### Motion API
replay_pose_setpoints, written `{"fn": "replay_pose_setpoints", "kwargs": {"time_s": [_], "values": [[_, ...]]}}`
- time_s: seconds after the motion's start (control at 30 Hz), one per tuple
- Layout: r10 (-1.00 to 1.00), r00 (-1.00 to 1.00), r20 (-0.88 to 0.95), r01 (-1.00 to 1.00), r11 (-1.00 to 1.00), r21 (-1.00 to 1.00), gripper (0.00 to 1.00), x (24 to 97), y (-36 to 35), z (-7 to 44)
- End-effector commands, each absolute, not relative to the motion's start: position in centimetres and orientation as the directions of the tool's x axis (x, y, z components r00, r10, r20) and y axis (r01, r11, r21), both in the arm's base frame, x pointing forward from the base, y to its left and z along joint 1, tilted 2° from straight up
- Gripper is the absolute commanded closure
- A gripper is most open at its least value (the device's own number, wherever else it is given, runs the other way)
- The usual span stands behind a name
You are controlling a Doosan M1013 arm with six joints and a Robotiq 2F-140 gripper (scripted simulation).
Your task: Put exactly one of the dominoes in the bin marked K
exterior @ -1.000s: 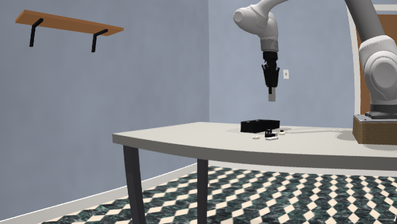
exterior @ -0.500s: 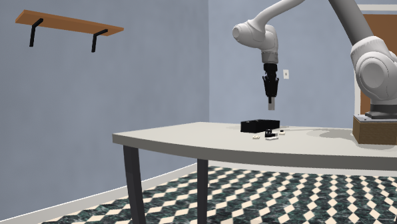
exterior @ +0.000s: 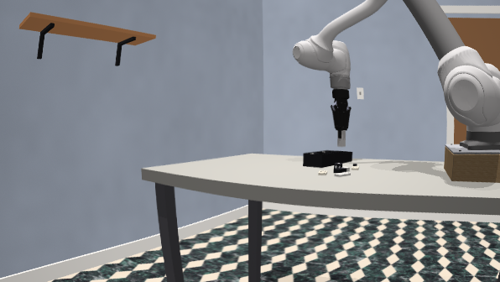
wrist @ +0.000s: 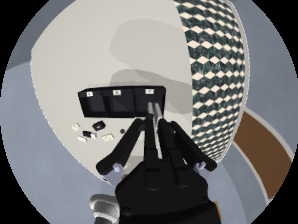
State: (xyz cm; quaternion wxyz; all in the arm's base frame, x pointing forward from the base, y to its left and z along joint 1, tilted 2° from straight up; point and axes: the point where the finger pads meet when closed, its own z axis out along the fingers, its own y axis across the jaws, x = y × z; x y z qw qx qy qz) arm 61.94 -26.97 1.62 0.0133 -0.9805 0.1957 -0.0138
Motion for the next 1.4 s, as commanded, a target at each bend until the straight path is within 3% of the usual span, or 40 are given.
{"fn": "replay_pose_setpoints", "kwargs": {"time_s": [0.0, 0.53, 1.37], "values": [[-0.384, 0.923, 0.022, -0.383, -0.923, -0.032, 0.95, 62.0, -27.0, 1.0], [-0.384, 0.923, 0.022, -0.383, -0.923, -0.032, 0.95, 62.1, -26.9, -2.7], [-0.384, 0.923, 0.022, -0.383, -0.923, -0.032, 0.95, 62.1, -26.9, -2.8]]}}
